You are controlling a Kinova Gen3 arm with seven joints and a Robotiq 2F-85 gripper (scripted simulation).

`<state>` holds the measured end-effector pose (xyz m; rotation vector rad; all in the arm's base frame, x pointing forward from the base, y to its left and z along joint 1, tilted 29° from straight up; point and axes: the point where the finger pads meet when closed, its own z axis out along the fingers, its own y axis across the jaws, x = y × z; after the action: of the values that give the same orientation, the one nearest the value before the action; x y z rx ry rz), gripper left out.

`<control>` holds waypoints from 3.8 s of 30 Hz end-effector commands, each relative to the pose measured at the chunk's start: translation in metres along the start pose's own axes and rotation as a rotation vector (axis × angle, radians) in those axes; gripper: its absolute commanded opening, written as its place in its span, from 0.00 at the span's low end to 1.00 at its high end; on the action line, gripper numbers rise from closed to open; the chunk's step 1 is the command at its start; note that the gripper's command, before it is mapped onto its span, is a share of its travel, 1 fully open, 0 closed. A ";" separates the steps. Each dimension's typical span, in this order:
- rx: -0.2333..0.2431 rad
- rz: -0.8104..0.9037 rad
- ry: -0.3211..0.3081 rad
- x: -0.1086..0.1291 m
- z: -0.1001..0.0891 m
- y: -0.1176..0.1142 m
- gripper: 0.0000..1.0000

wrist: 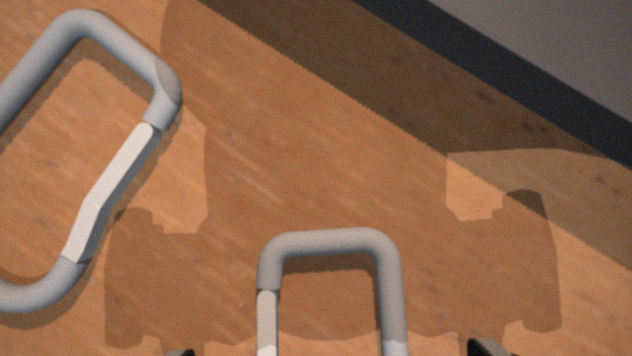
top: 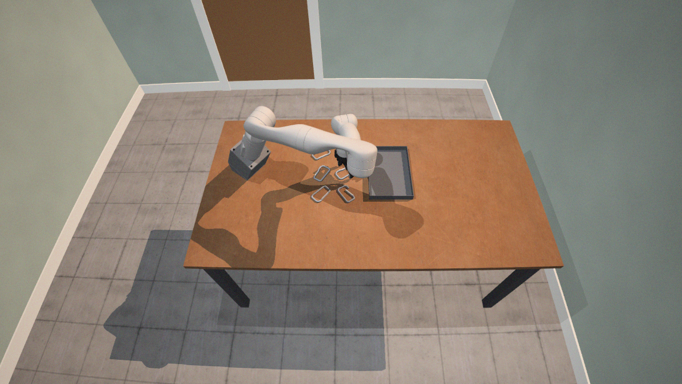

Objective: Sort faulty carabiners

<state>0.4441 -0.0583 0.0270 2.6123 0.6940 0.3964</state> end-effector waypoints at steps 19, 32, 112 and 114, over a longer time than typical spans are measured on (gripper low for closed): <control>-0.001 0.000 0.001 0.000 0.000 0.000 1.00; -0.001 0.000 0.001 0.000 0.000 0.000 1.00; 0.025 -0.009 -0.014 -0.001 -0.183 0.000 1.00; 0.025 -0.009 -0.014 -0.001 -0.183 0.000 1.00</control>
<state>0.3736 0.0029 0.1788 2.6402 0.7350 0.3543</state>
